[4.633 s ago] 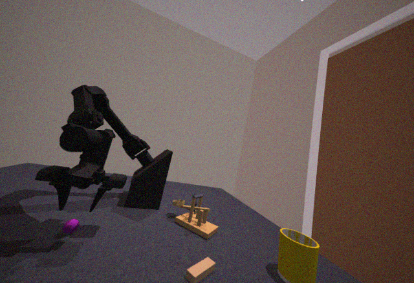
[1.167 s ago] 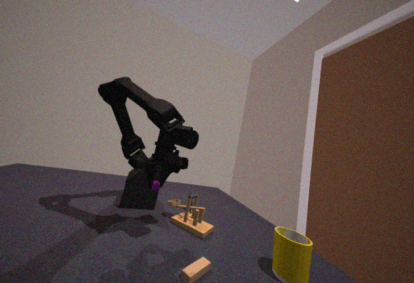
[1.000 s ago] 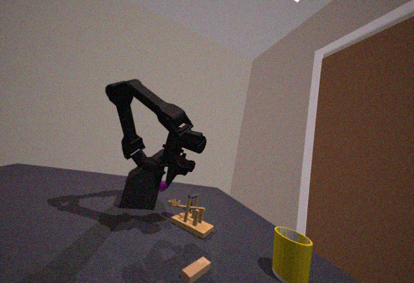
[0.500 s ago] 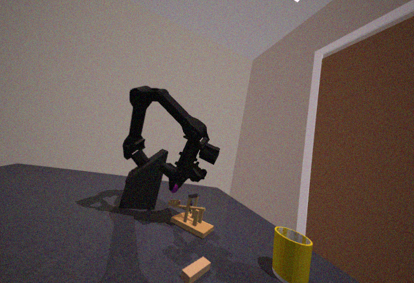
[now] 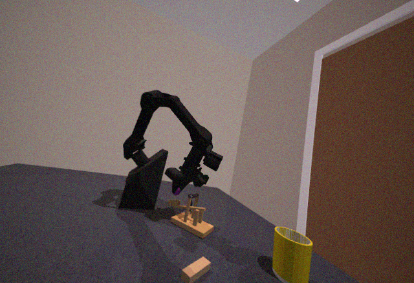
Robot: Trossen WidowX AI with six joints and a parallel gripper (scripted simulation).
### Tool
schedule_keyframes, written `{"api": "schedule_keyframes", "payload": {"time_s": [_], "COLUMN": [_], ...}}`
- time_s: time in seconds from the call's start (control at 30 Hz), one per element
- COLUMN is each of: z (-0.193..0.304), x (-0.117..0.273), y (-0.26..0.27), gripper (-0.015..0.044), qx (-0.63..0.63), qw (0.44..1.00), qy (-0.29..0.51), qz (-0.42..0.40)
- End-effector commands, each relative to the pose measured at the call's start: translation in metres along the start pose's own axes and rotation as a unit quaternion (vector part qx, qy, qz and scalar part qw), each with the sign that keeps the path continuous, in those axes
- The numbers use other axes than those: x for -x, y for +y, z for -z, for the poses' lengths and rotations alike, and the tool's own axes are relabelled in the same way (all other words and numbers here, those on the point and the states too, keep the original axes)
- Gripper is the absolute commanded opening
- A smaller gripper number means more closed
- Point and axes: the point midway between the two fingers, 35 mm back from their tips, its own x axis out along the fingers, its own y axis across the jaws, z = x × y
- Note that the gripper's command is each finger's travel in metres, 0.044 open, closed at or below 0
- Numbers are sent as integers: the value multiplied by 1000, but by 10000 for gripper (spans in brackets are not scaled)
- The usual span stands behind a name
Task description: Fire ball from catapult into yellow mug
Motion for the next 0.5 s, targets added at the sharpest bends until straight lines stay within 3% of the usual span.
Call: {"api": "schedule_keyframes", "payload": {"time_s": [0.0,0.47], "z": [0,-5], "x": [-10,-24], "y": [1,1], "gripper": [0,0], "qx": [2,2], "qw": [1000,1000], "qy": [6,7], "qz": [4,4]}}
